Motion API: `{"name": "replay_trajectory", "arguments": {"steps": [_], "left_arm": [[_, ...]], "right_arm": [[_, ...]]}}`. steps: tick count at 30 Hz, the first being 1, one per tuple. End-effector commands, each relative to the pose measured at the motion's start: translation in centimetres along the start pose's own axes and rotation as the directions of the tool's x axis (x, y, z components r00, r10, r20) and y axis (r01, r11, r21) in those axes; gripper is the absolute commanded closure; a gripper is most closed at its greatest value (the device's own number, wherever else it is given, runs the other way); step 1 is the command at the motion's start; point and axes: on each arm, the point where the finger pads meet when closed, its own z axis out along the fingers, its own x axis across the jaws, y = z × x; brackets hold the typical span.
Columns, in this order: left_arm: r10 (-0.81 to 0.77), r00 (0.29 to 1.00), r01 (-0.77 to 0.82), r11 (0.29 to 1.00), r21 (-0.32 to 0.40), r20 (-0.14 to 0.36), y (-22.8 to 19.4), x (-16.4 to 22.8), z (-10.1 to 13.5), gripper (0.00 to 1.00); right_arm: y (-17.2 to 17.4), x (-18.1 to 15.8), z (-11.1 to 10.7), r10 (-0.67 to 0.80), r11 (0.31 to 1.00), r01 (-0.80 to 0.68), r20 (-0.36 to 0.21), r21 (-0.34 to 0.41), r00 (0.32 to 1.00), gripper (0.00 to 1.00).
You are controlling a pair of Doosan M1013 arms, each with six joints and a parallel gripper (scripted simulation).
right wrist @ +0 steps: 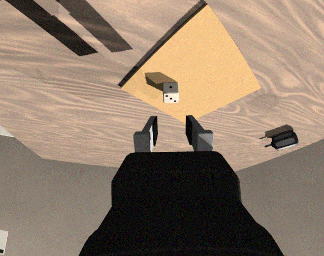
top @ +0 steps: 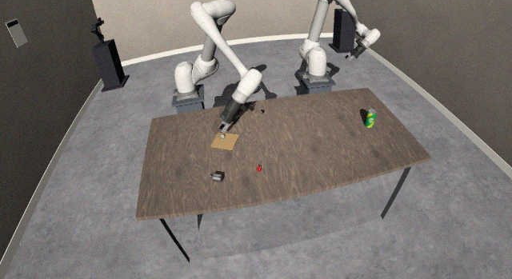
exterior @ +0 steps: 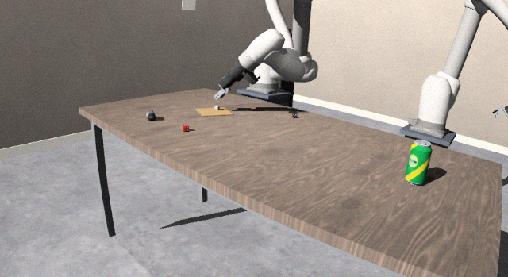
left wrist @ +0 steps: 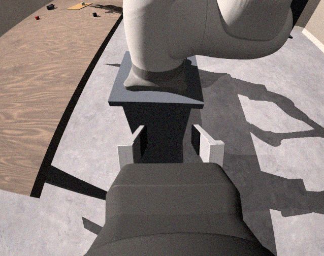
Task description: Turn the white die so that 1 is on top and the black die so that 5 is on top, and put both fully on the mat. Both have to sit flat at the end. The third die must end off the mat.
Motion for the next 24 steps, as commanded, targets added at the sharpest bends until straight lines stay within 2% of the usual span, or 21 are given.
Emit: {"name": "replay_trajectory", "arguments": {"steps": [1,24], "left_arm": [[0.0,1.0,0.0,1.0,-0.001,0.0,0.0,0.0,0.0,0.0],[0.0,1.0,0.0,1.0,-0.001,0.0,0.0,0.0,0.0,0.0]], "right_arm": [[-0.1,0.0,0.1,0.001,1.0,-0.001,-0.001,0.0,1.0,0.3],[-2.7,0.0,2.7,0.001,1.0,-0.001,-0.001,0.0,1.0,0.3]]}}
